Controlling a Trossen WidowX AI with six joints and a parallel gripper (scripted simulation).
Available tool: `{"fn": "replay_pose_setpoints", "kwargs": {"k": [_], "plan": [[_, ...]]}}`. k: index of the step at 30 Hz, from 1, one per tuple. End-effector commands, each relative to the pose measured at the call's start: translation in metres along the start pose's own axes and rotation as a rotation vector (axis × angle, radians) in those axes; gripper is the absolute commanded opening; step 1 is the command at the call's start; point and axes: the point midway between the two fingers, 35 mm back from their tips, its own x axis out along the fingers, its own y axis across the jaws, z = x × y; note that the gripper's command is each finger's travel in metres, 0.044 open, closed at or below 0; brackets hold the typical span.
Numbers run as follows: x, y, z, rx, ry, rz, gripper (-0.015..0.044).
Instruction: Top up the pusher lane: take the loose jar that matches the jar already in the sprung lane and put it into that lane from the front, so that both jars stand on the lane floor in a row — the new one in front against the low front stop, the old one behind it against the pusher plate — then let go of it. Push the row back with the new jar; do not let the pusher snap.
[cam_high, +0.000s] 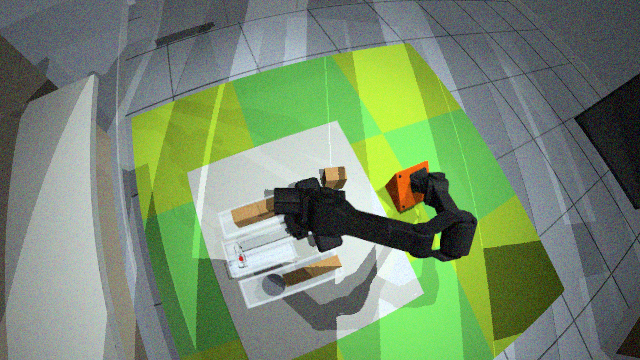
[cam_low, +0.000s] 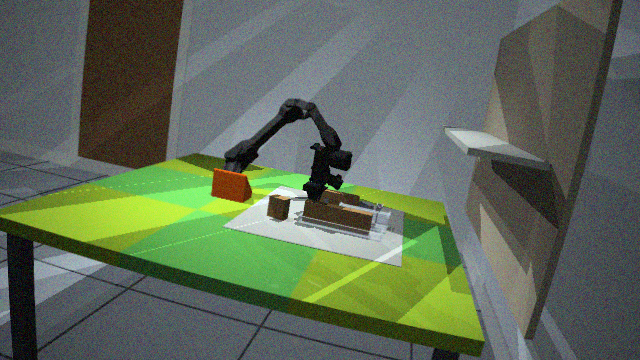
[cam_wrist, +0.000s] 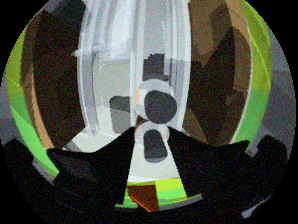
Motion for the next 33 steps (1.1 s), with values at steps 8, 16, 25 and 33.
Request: {"fn": "replay_pose_setpoints", "kwargs": {"k": [8, 16, 25, 33], "plan": [[0.0, 0.0, 0.0, -0.002, 0.0, 0.002, 0.0157], [-0.001, 0.0, 0.0, -0.002, 0.0, 0.002, 0.0279], [-0.02, -0.001, 0.0, -0.002, 0.0, 0.002, 0.0279], [-0.021, -0.002, -0.017, -0.002, 0.001, 0.001, 0.0279]]}}
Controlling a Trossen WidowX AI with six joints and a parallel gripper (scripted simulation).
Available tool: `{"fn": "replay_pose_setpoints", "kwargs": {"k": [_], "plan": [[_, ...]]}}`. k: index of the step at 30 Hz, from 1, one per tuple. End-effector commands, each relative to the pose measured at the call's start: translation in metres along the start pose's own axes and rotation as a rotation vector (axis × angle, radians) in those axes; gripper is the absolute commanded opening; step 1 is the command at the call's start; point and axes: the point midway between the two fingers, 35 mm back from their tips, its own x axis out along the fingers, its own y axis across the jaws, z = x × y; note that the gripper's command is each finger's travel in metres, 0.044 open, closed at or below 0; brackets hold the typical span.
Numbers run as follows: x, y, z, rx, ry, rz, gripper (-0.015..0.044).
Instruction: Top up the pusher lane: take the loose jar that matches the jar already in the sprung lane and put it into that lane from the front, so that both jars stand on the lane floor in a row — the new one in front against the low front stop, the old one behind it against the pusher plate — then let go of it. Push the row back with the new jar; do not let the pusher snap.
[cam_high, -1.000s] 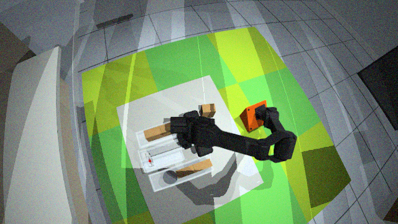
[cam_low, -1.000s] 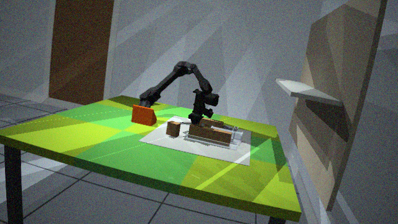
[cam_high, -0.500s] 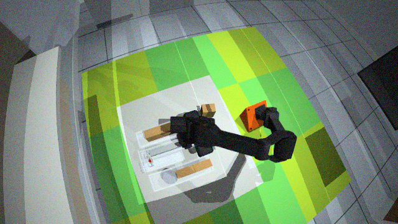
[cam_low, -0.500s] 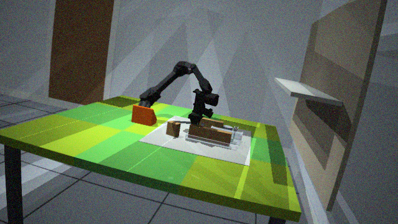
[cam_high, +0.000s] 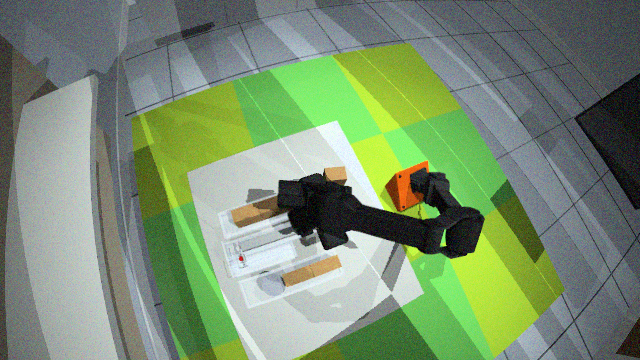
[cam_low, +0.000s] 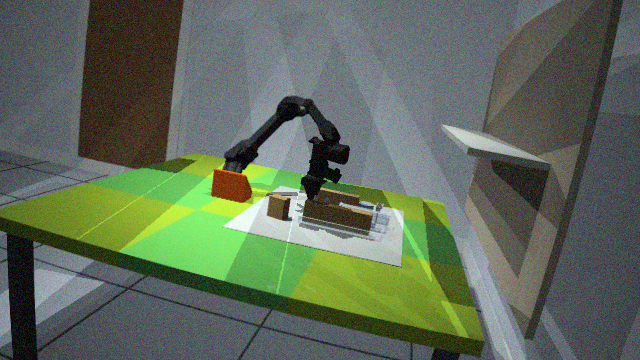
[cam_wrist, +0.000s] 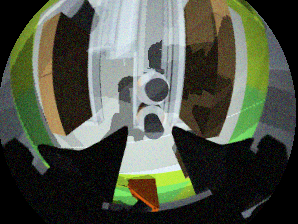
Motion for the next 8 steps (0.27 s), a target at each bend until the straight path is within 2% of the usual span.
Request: {"fn": "replay_pose_setpoints", "kwargs": {"k": [1, 8], "plan": [[-0.001, -0.002, -0.011, 0.001, 0.001, -0.005, 0.0279], [-0.002, -0.002, -0.035, 0.002, 0.002, -0.005, 0.0279]]}}
